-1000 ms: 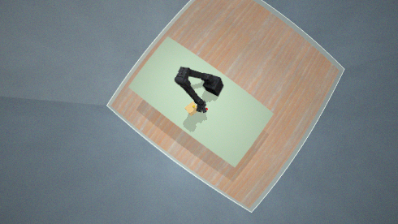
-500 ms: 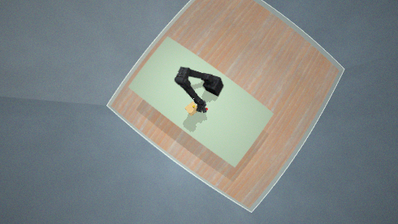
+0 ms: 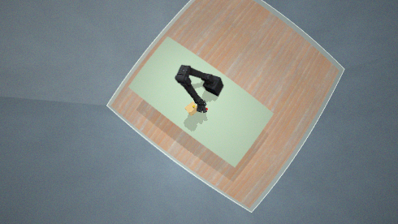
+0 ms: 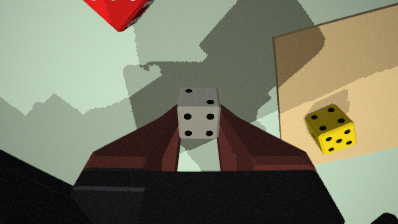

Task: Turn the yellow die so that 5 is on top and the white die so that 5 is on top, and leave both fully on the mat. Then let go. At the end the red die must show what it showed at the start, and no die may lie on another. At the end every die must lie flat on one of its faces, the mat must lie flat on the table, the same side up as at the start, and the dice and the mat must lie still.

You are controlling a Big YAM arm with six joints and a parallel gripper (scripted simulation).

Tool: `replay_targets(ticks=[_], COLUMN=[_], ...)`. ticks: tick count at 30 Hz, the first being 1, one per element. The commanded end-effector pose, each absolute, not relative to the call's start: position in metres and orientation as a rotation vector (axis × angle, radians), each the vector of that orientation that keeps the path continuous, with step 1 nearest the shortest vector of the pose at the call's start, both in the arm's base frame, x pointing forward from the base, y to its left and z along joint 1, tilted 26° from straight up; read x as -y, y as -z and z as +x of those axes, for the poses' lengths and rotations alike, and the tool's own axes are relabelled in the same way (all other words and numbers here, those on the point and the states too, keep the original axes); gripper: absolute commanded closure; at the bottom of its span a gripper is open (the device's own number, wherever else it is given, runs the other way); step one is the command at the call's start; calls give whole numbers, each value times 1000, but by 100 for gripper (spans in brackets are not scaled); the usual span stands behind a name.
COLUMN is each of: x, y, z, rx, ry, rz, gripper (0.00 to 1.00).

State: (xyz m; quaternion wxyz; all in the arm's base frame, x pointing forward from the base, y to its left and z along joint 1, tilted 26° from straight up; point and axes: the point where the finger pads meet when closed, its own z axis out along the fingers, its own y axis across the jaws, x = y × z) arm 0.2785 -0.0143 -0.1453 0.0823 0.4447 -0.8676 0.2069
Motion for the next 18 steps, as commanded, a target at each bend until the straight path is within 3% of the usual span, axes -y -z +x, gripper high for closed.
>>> replay_targets(ticks=[1,18], x=[-2,-26], y=[120,63], z=[289,290], rx=[2626,2630], ry=[-633,-624], rz=[1334,1295], gripper=[81,81])
